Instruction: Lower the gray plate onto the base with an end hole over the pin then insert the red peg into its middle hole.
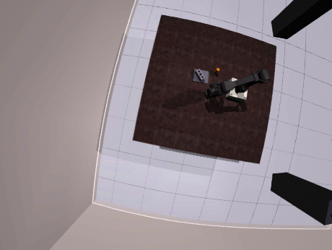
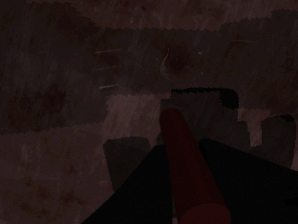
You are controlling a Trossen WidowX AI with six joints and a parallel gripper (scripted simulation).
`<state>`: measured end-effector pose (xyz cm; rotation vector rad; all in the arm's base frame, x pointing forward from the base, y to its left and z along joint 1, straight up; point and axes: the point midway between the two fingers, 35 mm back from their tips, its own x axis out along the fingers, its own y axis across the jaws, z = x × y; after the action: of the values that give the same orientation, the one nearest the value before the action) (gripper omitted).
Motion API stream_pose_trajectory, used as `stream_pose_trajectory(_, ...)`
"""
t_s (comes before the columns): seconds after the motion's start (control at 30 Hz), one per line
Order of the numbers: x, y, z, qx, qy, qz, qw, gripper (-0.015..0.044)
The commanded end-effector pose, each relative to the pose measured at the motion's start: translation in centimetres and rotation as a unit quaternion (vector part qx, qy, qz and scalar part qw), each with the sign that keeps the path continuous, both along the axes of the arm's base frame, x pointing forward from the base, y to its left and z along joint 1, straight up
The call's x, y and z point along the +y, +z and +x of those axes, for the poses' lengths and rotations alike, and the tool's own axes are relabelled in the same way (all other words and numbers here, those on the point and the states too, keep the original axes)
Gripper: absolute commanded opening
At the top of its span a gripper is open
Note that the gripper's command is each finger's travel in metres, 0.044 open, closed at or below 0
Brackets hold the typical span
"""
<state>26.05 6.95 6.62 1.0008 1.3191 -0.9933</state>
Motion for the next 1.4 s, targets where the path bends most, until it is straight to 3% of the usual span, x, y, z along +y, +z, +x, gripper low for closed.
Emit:
stream_pose_trajectory(0.0, -0.7, 0.3, 0.9, -0.003, 0.001, 0.001, 1.0, 0.0)
stream_pose_trajectory(1.37, -10.7, 1.0, 7.2, -0.009, -0.001, -0.001, 1.0, 0.0)
